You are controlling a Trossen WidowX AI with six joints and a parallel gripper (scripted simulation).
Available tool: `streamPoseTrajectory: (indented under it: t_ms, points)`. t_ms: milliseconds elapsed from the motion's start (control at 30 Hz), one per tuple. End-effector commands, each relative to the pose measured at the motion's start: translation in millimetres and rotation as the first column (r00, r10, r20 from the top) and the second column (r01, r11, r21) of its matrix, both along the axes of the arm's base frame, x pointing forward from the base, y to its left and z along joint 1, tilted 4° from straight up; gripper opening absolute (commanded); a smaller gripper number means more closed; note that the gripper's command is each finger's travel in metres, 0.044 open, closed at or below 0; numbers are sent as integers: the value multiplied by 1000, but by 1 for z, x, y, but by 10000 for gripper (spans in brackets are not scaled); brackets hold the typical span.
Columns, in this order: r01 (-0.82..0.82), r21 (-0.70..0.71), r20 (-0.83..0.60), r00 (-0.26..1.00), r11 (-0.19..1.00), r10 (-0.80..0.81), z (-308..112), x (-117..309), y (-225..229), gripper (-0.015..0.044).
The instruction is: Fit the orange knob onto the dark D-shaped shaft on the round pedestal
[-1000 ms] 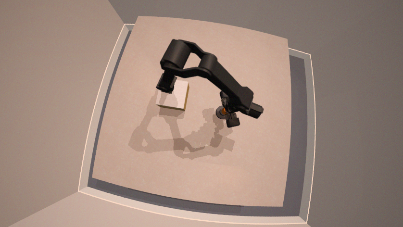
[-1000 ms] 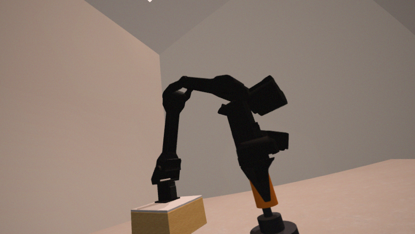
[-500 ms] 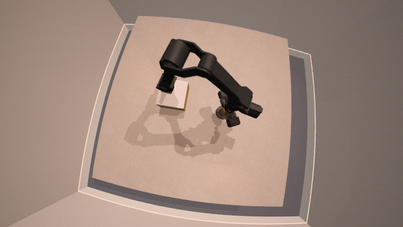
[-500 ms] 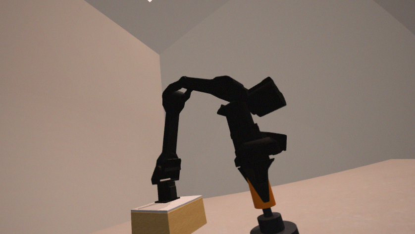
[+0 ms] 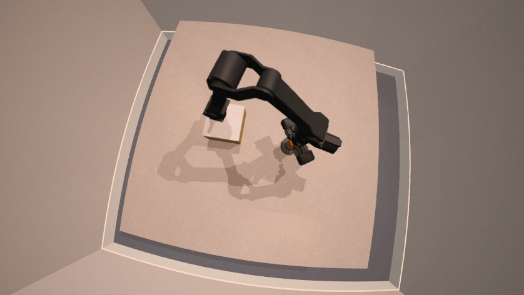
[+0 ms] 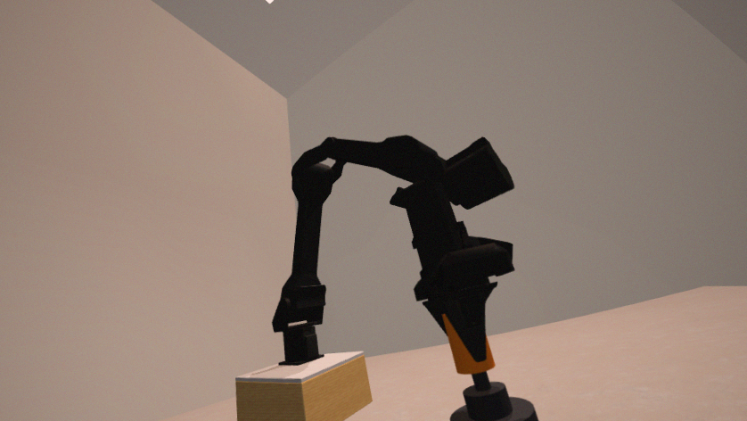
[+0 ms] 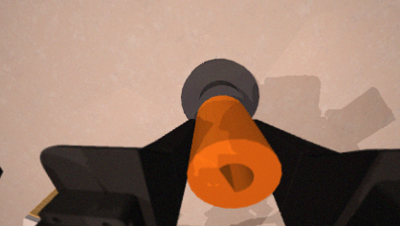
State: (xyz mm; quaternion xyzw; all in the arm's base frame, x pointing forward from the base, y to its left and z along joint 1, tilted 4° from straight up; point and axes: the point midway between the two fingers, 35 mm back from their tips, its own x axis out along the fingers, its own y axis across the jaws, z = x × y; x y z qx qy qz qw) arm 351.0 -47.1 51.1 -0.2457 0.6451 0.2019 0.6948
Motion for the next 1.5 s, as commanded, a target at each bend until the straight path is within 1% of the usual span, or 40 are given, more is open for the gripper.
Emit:
streamPoseTrajectory:
  t_ms: [0,733,933,1000,1167,1467]
  points:
    - [-8,-4,11,1000,1000,8,4,3,-1,0]
    - [-8,-4,11,1000,1000,8,-2,3,0,0]
    - [-8,-4,10,1000,1000,8,2,0,0,0]
    - [-34,-6,9,999,999,34,2,0,0,0]
    - [-205,-22,0,979,979,205,3,-1,0,0]
    - [-215,-23,0,977,976,215,4,1,0,0]
